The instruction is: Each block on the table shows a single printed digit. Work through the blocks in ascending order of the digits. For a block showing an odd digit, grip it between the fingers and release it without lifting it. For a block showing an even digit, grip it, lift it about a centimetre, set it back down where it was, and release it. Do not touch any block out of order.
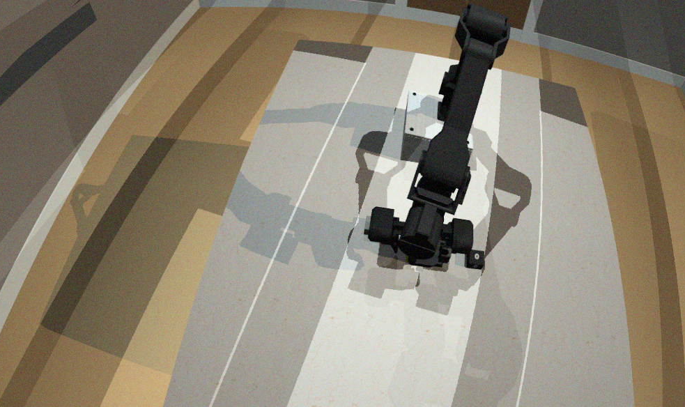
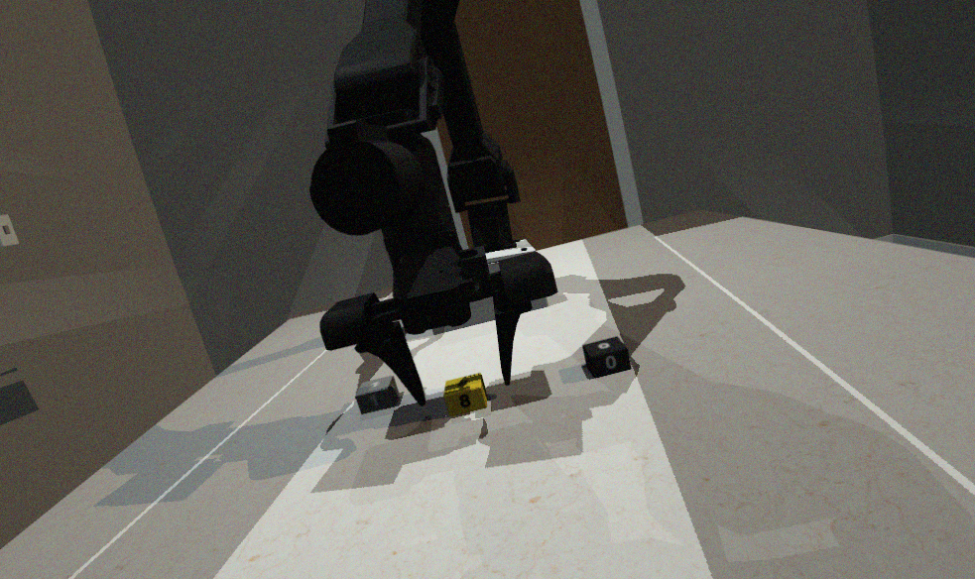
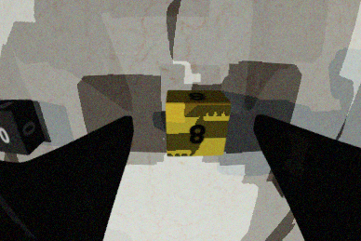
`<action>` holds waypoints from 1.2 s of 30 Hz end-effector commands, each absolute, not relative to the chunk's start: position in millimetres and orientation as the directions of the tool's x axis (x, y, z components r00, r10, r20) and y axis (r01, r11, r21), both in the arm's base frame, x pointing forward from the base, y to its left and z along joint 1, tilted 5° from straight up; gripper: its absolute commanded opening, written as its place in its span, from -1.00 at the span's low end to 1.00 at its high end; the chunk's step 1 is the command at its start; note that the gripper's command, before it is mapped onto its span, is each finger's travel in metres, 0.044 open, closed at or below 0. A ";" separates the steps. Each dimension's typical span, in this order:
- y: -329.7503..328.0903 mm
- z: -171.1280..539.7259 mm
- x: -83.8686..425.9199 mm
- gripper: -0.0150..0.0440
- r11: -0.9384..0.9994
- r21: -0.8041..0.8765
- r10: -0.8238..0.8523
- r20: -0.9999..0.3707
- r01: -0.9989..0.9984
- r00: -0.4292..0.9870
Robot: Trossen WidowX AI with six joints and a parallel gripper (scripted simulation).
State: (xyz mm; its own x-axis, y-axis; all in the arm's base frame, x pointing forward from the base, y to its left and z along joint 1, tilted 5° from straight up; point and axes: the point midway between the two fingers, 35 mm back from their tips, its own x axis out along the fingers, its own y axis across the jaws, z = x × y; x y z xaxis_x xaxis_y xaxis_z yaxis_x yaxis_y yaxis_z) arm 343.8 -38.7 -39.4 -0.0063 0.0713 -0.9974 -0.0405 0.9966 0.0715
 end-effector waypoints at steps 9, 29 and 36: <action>-38.4 -40.9 343.6 -0.08 0.997 0.073 0.073 -0.997 -0.035 -0.008; -38.4 -40.9 343.6 -0.08 0.997 0.073 0.073 -0.997 -0.035 -0.008; -38.4 -40.9 343.6 -0.08 0.997 0.073 0.073 -0.997 -0.035 -0.008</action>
